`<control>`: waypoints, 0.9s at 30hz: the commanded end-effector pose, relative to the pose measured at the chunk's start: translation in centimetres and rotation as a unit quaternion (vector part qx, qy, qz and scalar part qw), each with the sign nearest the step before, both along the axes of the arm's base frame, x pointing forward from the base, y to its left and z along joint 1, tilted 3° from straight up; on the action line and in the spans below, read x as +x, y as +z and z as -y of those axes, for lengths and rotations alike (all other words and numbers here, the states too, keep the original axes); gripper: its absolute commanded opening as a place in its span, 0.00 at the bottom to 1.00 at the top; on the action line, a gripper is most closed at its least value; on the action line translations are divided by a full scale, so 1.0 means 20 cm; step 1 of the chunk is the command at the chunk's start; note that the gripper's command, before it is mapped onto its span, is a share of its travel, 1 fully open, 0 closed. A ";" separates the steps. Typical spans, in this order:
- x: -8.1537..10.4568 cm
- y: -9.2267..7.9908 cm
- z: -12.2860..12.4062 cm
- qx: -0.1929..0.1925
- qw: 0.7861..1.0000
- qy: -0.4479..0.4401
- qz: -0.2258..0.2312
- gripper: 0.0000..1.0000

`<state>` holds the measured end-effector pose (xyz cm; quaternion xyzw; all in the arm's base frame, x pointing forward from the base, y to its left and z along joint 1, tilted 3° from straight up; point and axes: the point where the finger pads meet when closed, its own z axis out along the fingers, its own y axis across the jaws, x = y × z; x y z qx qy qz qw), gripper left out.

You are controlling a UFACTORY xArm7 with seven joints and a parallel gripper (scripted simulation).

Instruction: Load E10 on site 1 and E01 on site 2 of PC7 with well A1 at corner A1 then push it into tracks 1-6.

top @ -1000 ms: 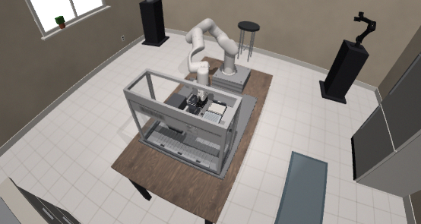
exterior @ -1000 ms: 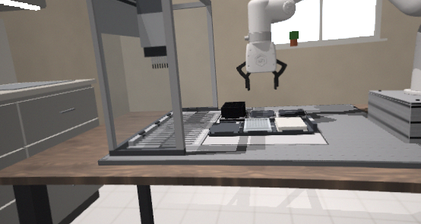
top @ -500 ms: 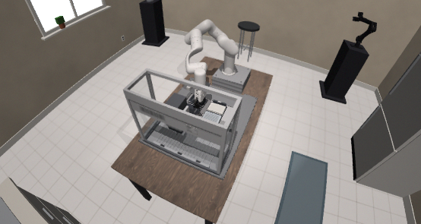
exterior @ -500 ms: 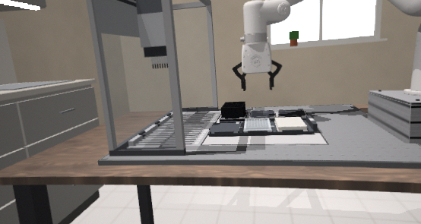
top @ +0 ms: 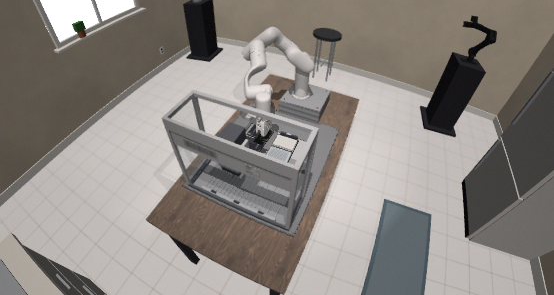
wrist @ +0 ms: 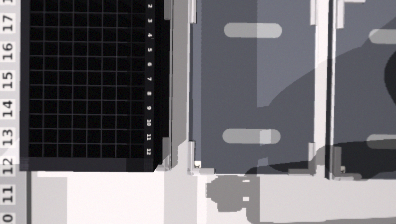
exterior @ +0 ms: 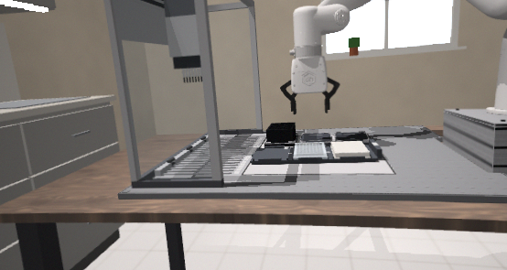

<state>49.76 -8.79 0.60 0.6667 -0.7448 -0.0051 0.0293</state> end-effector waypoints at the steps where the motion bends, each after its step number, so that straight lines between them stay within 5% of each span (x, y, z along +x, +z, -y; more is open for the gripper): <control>1: 0.01 -0.03 0.00 0.000 1.000 0.000 0.002 1.00; 27: 0.00 -0.21 0.01 0.000 1.000 0.000 0.002 1.00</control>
